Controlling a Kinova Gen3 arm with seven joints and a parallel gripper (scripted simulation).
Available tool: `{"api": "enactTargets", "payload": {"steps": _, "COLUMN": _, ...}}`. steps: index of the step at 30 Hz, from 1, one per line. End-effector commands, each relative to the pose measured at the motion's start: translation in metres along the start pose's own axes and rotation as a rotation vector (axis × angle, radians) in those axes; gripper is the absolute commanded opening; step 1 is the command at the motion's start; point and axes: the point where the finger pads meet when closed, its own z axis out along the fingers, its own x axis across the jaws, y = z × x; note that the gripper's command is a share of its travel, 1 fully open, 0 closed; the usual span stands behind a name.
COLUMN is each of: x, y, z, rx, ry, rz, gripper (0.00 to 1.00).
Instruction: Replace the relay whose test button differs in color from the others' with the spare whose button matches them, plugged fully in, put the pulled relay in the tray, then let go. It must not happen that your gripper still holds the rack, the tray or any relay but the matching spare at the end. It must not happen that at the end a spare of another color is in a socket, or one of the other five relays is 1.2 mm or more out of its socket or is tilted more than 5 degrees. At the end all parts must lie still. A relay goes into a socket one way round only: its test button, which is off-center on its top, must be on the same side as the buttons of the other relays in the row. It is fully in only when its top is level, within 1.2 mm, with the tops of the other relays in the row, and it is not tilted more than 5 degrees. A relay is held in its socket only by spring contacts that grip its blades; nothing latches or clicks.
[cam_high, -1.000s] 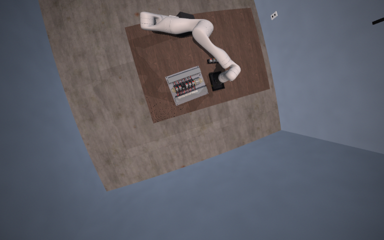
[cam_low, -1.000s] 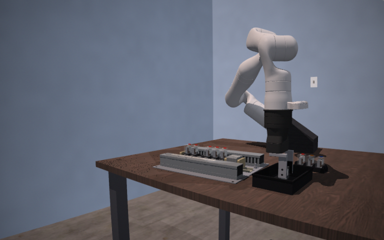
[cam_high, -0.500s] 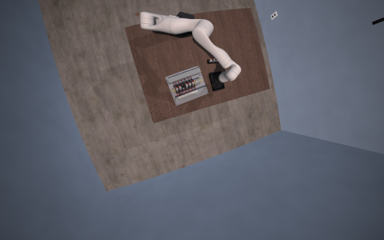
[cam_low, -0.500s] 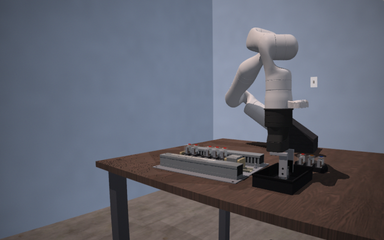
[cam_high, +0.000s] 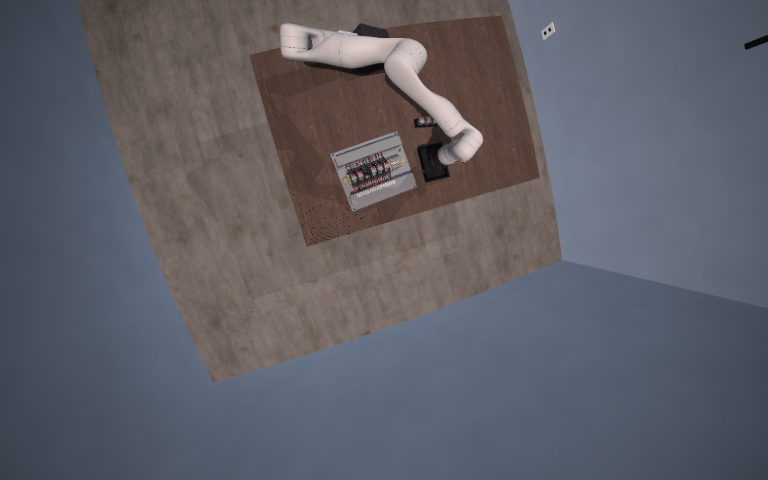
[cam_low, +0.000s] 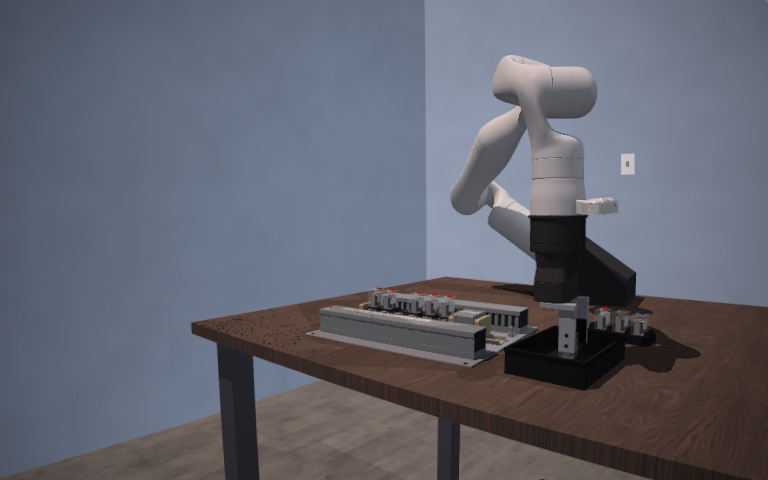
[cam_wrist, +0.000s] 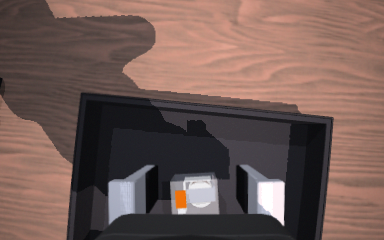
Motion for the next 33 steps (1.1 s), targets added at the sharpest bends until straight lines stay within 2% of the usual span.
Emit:
{"api": "enactTargets", "payload": {"steps": 1, "x": 0.0004, "y": 0.0006, "z": -0.0038, "rx": -0.003, "ry": 0.001, "rz": -0.001, "gripper": 1.0}}
{"api": "enactTargets", "payload": {"steps": 33, "x": -0.0003, "y": -0.0005, "z": -0.0069, "rx": -0.003, "ry": -0.001, "rz": -0.003, "gripper": 1.0}}
